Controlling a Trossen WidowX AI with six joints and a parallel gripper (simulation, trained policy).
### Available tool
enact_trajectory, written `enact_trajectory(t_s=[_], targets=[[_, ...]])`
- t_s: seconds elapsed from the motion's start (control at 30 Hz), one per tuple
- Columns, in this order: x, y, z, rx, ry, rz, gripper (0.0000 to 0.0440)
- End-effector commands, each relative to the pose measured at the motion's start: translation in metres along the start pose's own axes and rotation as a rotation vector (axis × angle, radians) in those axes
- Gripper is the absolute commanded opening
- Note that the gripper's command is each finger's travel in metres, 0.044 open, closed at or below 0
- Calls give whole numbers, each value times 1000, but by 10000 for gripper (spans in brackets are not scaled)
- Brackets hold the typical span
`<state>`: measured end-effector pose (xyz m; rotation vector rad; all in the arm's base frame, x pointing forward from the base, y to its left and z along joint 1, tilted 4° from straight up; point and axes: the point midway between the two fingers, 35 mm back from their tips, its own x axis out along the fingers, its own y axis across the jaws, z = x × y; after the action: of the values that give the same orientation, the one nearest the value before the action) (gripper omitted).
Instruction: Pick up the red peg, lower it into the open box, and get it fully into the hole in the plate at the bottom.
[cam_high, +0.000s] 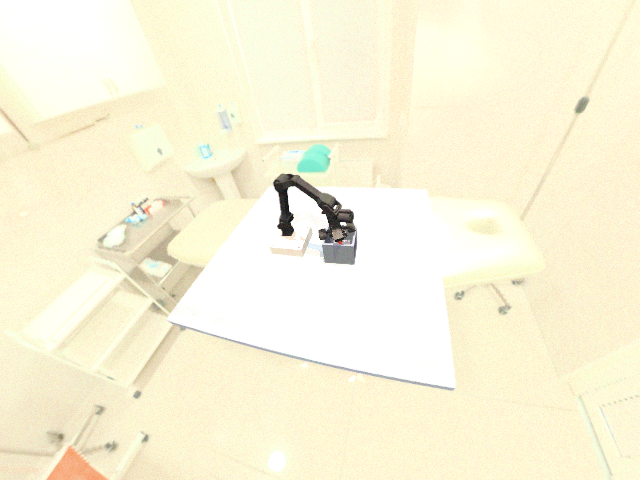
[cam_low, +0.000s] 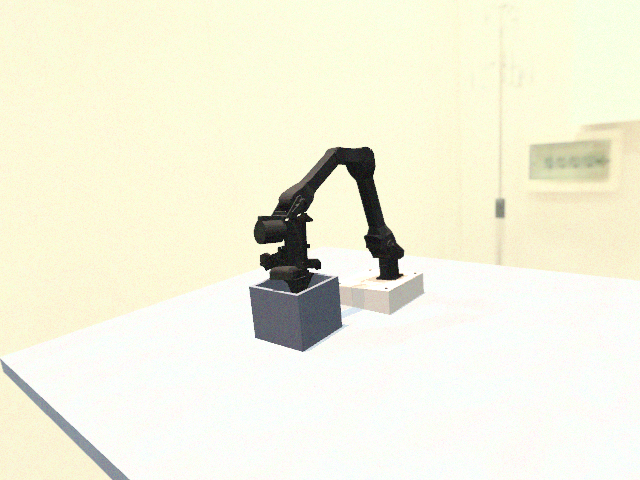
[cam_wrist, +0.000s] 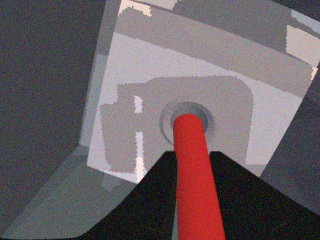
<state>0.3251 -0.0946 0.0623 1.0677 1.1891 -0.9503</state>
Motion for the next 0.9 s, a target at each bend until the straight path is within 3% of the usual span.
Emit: enact_trajectory(t_s=[0.0,0.13,0.43,0.87], targets=[[7,-2,0,-16,7,-20,41],[10,-1,1,-31,16,-34,116],[4,-2,8,-25,66,-32,131],[-27,15,21,4,157,79,201]])
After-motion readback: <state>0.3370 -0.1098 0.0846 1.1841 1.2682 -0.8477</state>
